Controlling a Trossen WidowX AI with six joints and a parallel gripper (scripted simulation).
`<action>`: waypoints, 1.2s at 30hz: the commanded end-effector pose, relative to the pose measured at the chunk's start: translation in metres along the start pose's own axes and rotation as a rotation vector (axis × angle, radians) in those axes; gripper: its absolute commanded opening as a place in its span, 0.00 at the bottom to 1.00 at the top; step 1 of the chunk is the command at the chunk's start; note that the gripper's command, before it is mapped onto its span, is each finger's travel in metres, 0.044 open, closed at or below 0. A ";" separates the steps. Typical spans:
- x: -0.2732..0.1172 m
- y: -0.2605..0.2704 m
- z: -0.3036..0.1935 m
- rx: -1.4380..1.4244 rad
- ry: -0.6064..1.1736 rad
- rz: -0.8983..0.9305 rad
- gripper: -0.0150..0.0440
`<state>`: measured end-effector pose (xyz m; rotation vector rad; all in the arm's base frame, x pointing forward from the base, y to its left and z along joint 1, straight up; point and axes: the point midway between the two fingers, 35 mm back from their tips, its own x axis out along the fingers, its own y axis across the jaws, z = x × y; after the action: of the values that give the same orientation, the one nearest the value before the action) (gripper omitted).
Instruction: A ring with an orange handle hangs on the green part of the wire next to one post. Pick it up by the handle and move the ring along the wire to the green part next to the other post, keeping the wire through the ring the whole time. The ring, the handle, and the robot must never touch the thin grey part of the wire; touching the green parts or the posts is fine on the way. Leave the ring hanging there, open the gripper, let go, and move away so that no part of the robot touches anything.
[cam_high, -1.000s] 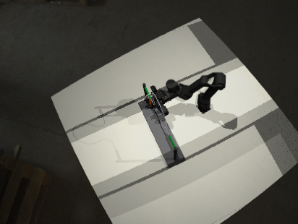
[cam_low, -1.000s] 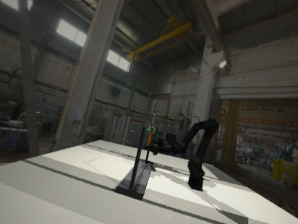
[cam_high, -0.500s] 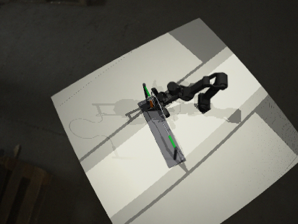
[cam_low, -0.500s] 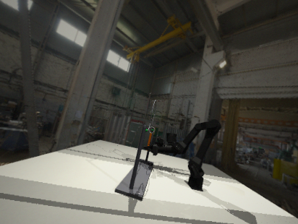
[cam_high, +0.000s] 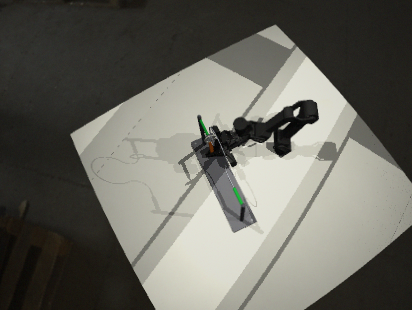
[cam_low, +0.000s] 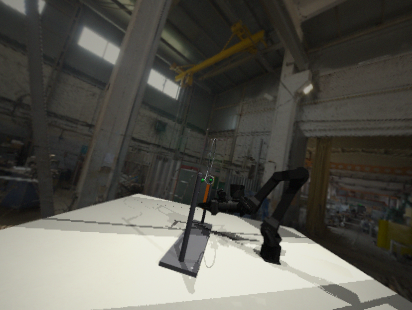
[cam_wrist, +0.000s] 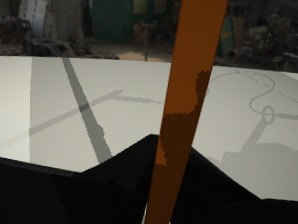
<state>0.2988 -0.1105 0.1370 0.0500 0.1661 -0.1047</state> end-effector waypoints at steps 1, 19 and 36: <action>0.000 0.007 0.000 0.031 -0.001 0.003 0.00; -0.001 0.059 0.008 0.312 -0.003 0.059 0.00; -0.019 0.105 0.032 0.622 0.109 0.161 0.00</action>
<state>0.3000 -0.0146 0.1649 0.6289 0.2139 -0.0157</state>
